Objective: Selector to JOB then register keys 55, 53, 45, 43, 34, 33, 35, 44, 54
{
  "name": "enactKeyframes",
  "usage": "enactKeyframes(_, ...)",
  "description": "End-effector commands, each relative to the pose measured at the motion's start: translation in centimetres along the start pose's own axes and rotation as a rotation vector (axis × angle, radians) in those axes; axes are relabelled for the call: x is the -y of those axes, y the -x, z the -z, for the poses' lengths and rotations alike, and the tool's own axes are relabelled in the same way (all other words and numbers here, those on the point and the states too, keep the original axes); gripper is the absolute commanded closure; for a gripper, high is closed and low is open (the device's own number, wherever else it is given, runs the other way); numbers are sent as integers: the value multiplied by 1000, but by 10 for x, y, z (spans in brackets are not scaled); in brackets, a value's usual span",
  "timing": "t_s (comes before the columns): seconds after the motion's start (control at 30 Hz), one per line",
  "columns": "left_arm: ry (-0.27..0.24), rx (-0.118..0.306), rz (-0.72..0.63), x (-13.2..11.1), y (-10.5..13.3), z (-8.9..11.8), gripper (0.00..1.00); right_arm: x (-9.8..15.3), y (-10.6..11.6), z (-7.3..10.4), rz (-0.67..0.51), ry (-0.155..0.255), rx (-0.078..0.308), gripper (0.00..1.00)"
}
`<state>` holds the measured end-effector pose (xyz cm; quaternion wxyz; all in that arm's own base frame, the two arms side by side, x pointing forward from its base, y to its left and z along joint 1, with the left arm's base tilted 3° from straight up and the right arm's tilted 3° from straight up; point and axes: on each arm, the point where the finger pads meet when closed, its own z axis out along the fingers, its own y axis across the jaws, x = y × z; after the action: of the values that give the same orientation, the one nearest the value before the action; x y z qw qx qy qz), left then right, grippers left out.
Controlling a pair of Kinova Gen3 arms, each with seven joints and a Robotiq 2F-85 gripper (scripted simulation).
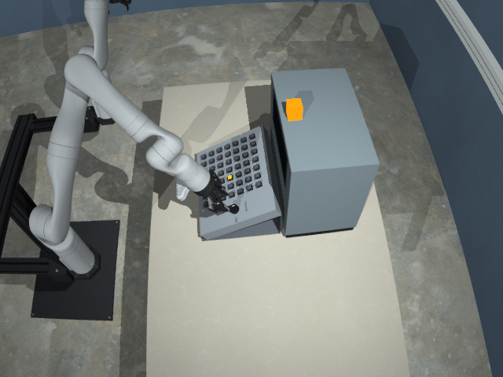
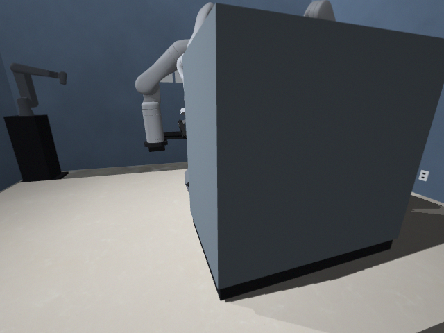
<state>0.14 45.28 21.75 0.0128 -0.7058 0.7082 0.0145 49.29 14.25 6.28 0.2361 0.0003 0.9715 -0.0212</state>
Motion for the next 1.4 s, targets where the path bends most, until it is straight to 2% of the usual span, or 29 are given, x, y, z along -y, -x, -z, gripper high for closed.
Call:
enactKeyframes(0.0, 0, 2, 0, 0, 0, 1, 2, 0, 1, -2, 0, 1, 1, 403)
enactKeyframes(0.67, 0, 2, 0, 0, 0, 1, 2, 0, 1, -21, 0, 1, 1, 403)
enactKeyframes(1.37, 0, 2, 0, 0, 0, 1, 2, 0, 1, -22, -1, 1, 1, 403)
